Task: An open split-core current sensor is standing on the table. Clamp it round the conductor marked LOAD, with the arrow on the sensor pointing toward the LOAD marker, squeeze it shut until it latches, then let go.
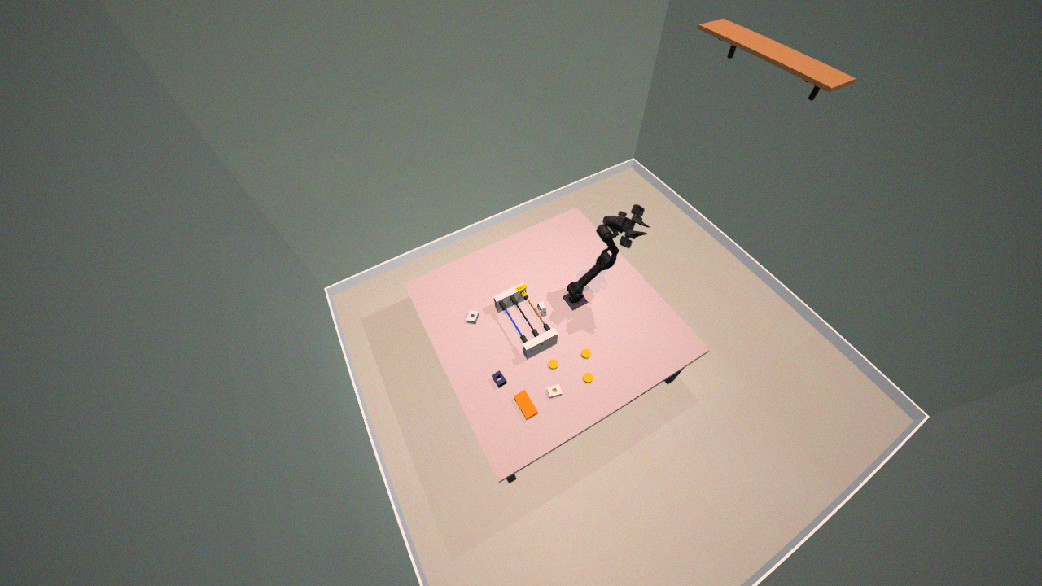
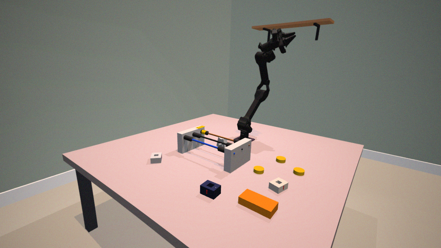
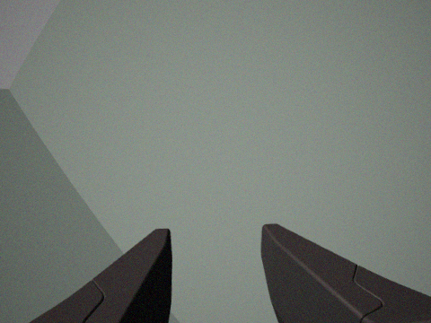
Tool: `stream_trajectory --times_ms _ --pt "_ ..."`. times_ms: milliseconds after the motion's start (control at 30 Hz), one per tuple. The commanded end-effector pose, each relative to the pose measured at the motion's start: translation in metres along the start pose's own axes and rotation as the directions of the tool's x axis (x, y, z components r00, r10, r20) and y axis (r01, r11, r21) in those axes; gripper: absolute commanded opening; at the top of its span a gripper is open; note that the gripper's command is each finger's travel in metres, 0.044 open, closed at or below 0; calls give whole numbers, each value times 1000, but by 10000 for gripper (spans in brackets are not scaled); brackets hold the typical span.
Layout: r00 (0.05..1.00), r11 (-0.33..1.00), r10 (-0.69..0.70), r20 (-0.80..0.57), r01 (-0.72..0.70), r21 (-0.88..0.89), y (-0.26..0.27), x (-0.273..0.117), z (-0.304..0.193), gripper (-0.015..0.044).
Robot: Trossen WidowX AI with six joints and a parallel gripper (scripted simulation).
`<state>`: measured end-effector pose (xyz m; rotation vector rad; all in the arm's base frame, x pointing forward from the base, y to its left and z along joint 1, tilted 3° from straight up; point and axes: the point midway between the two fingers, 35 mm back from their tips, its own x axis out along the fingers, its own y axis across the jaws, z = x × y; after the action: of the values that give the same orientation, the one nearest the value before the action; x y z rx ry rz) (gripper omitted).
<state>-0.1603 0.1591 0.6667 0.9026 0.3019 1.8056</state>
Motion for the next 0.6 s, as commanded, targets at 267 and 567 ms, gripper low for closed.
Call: stream_trajectory --times_ms 267,567 --pt "961 976 114 253 -61 -208 -27 -32 81 366" --pt "812 903 104 574 165 -398 -99 -96 169 440"
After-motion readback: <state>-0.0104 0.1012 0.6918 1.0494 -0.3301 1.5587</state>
